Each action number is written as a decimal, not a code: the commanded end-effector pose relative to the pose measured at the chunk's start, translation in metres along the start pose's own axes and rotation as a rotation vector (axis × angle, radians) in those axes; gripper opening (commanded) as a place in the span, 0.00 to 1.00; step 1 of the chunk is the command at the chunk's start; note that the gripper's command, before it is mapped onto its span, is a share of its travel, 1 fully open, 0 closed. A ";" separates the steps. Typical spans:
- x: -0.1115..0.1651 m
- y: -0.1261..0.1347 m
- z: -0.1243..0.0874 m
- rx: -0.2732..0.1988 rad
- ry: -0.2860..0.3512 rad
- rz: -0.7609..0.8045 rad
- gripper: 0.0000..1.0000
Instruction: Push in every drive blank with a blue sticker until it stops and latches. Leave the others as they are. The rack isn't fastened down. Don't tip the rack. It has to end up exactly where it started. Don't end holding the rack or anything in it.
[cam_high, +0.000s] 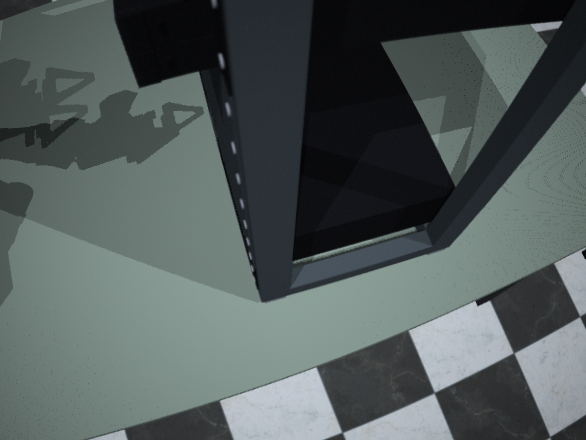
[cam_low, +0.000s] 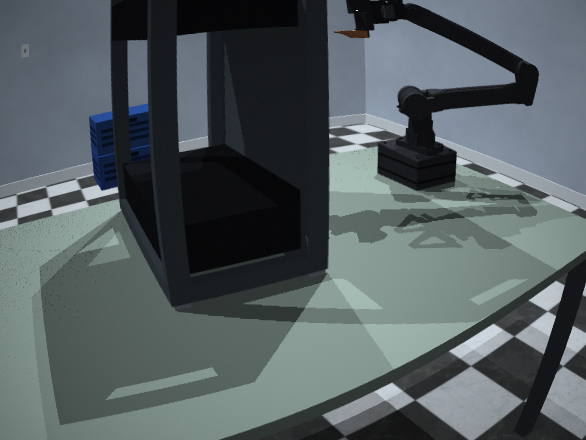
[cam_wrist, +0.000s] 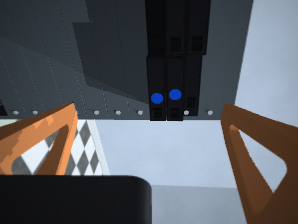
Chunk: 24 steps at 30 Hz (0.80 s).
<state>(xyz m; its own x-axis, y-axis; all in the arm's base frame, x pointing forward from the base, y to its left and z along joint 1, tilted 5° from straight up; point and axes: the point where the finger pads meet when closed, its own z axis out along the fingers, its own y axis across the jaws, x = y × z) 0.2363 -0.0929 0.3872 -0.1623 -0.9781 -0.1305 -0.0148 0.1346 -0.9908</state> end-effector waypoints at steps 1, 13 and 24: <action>0.003 -0.013 -0.008 0.052 0.023 -0.041 1.00; 0.009 -0.026 -0.021 0.110 0.070 -0.086 1.00; 0.010 -0.028 -0.023 0.111 0.078 -0.088 1.00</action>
<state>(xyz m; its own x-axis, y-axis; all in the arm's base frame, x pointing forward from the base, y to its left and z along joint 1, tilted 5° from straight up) 0.2161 -0.1051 0.4013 -0.2372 -0.9688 -0.0718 0.0565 0.0601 -0.9966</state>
